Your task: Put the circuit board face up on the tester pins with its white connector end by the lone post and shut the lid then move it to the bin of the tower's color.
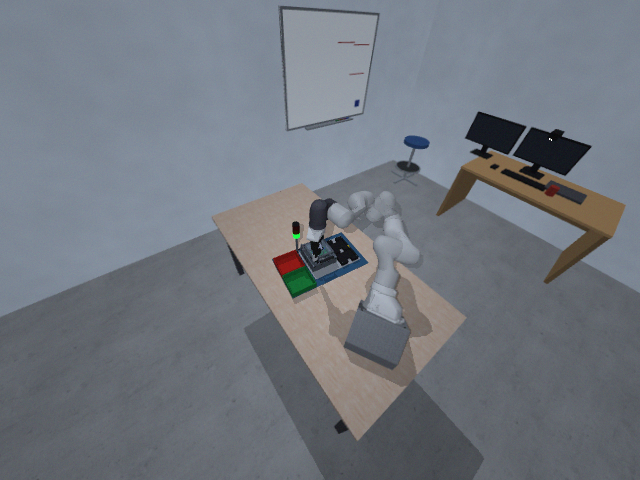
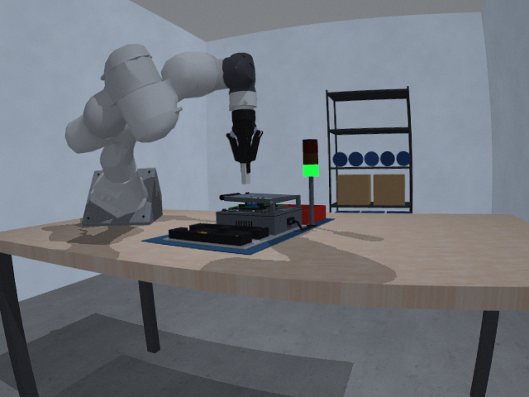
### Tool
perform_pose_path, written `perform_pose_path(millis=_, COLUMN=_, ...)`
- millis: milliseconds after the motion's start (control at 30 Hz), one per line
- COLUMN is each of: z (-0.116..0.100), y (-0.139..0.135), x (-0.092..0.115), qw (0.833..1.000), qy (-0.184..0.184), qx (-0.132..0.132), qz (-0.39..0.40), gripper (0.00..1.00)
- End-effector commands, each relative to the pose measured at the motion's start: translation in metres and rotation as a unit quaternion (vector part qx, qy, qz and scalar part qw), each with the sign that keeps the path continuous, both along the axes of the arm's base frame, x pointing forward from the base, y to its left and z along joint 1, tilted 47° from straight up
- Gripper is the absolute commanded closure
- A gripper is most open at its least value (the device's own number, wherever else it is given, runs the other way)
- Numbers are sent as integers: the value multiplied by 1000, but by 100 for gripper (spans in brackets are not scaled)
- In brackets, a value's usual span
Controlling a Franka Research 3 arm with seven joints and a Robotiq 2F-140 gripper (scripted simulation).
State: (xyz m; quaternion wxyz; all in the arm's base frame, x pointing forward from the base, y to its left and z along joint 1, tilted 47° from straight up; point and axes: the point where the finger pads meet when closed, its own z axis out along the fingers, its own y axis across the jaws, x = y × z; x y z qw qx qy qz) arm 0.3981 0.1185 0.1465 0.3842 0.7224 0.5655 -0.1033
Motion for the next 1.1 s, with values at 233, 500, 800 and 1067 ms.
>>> perform_pose_path(millis=233, z=17, y=12, x=-10, qw=1000, qy=2, qx=-5, qz=-5, gripper=100)
perform_pose_path(millis=500, z=17, y=12, x=-10, qw=1000, qy=2, qx=-5, qz=-5, gripper=100)
perform_pose_path(millis=800, z=17, y=12, x=-10, qw=1000, qy=2, qx=-5, qz=-5, gripper=100)
perform_pose_path(millis=1067, z=17, y=12, x=-10, qw=1000, qy=2, qx=-5, qz=-5, gripper=84)
